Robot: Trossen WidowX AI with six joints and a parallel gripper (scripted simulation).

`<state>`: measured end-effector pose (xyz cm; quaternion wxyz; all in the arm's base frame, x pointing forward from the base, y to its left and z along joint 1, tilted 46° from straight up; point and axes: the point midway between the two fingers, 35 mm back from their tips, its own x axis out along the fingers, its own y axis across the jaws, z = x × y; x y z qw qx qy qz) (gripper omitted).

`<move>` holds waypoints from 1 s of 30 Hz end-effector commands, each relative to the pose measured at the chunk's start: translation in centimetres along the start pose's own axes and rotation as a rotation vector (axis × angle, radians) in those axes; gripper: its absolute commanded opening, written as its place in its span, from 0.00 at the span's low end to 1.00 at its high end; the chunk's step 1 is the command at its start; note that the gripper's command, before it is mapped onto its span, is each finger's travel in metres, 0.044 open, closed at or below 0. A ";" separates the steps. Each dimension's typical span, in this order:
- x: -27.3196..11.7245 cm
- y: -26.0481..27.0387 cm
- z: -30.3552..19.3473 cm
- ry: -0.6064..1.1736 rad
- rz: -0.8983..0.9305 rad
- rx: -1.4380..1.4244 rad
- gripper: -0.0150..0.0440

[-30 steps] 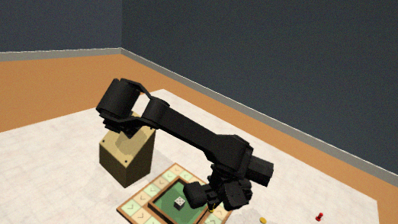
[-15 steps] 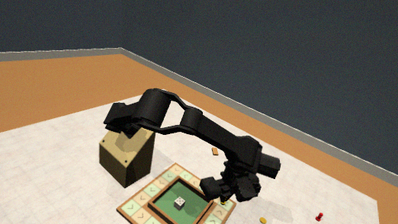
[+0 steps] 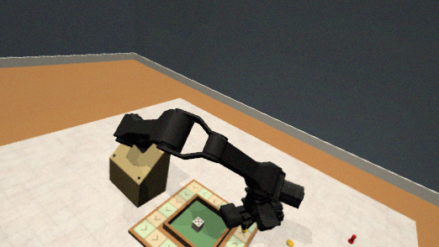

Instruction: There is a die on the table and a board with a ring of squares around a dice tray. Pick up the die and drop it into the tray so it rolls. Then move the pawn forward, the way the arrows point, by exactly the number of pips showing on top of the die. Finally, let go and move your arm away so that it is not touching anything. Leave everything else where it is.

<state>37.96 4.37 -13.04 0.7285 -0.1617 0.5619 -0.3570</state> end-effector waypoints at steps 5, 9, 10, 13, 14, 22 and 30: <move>0.8 0.0 -0.1 -0.005 -0.003 -0.007 0.25; 1.4 0.0 -0.1 -0.005 -0.004 -0.007 0.25; 1.6 0.0 -0.1 -0.005 -0.004 -0.007 0.25; 2.0 0.0 -0.1 -0.005 -0.004 -0.007 0.25; 2.0 0.0 -0.1 -0.005 -0.004 -0.007 0.25; 1.4 0.1 0.1 -0.007 0.004 0.000 0.61; -3.6 0.2 0.0 -0.004 -0.002 -0.007 0.97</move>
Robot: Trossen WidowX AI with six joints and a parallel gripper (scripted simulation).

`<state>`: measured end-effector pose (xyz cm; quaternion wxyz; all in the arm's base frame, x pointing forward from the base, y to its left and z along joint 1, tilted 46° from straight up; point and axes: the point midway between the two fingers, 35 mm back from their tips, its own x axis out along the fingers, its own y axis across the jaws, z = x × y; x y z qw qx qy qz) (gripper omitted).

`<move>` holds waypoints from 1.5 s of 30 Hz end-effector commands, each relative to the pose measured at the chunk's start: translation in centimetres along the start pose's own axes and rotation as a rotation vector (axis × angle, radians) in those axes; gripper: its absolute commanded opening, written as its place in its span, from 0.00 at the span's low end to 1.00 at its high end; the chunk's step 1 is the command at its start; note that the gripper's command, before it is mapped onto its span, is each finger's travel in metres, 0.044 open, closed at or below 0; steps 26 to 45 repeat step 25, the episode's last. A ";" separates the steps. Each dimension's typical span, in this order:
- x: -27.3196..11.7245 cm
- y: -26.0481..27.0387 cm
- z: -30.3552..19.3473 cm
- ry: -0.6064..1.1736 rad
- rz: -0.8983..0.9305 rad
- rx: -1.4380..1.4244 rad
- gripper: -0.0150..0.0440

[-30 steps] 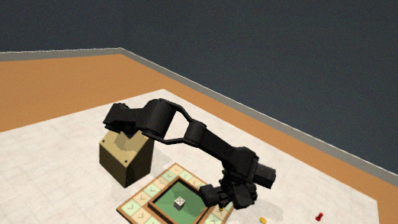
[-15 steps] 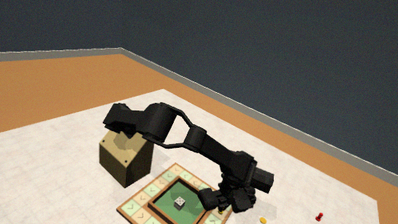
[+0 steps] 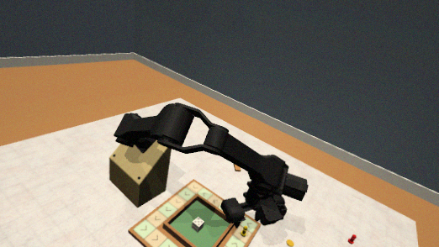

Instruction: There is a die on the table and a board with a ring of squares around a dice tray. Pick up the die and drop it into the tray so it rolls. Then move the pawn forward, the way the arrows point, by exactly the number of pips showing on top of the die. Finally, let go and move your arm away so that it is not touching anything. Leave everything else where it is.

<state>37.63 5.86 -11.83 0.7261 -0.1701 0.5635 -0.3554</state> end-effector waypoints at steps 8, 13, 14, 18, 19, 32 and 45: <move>-5.4 -3.5 -3.2 0.000 0.014 -0.112 1.00; -8.2 -8.1 -7.6 0.002 0.014 -0.247 1.00; -8.6 -9.1 -8.5 0.003 0.014 -0.274 1.00; -9.0 -9.0 -8.4 -0.013 0.022 -0.269 1.00; -9.0 -9.0 -8.4 -0.013 0.022 -0.269 1.00; -9.0 -9.0 -8.4 -0.013 0.022 -0.269 1.00; -9.0 -9.0 -8.4 -0.013 0.022 -0.269 1.00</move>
